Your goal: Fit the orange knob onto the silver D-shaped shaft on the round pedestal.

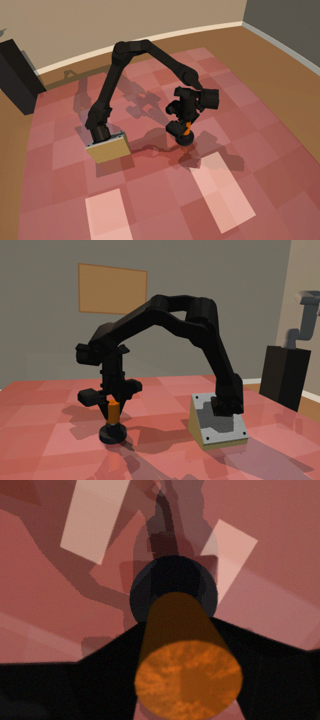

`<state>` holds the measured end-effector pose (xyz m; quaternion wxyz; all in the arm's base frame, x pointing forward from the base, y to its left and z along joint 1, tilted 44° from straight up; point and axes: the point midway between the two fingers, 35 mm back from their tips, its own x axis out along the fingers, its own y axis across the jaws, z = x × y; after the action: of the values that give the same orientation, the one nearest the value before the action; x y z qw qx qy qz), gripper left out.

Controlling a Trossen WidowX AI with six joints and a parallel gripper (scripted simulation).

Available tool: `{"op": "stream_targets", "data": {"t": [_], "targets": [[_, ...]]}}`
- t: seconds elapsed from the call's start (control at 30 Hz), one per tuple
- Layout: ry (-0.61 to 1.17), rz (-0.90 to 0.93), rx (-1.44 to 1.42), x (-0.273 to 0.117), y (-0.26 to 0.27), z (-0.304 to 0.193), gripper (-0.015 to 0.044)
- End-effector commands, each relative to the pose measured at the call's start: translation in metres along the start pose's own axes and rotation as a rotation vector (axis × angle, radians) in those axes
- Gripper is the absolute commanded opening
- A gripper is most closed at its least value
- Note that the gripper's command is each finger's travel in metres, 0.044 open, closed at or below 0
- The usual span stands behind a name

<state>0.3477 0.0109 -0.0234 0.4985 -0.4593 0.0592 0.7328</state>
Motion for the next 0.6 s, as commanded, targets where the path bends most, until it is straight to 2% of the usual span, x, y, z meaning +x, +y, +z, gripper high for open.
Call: {"op": "stream_targets", "data": {"t": [0.0,0.57], "targets": [[0.0,-0.006,0.028,0.0037,-0.0017,-0.0004,0.0],[0.0,-0.006,0.002,0.0009,-0.0033,0.0016,0.0]]}}
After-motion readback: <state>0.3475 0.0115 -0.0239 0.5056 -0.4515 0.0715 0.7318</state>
